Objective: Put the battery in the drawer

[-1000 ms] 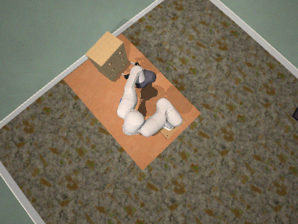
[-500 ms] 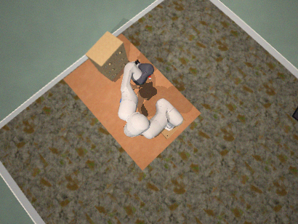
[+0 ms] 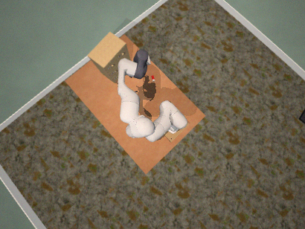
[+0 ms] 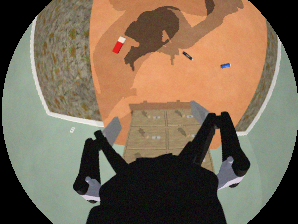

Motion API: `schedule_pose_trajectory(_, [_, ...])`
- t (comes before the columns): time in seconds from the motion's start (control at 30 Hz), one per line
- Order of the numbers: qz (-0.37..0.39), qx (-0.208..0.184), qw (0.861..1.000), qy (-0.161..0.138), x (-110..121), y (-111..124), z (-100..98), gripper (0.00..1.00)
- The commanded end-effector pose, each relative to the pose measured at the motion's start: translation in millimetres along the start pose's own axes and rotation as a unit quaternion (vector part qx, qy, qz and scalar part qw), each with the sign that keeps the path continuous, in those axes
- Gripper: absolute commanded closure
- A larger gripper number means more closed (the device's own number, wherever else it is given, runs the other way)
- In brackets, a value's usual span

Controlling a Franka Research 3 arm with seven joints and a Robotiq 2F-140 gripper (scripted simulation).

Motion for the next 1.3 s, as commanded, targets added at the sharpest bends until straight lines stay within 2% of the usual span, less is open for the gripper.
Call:
schedule_pose_trajectory(0.0, [0.079,0.077,0.993,0.044,12,-9,-1.2,0.0])
schedule_pose_trajectory(0.2, [0.078,0.138,0.986,0.057,12,-11,-15.2,0.0])
schedule_pose_trajectory(0.4, [0.077,0.166,0.981,0.063,12,-12,-21.8,0.0])
schedule_pose_trajectory(1.27, [0.076,0.173,0.98,0.064,11,-13,-23.3,0.0])
Point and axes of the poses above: the point where the finger pads meet when closed, its own z axis out along the fingers, its own x axis across the jaws, y = z × x, the point moved 4 cm from there along -z, back along the fingers, and after that the axes turned 7 degrees about -z, right-handed, at the moved point
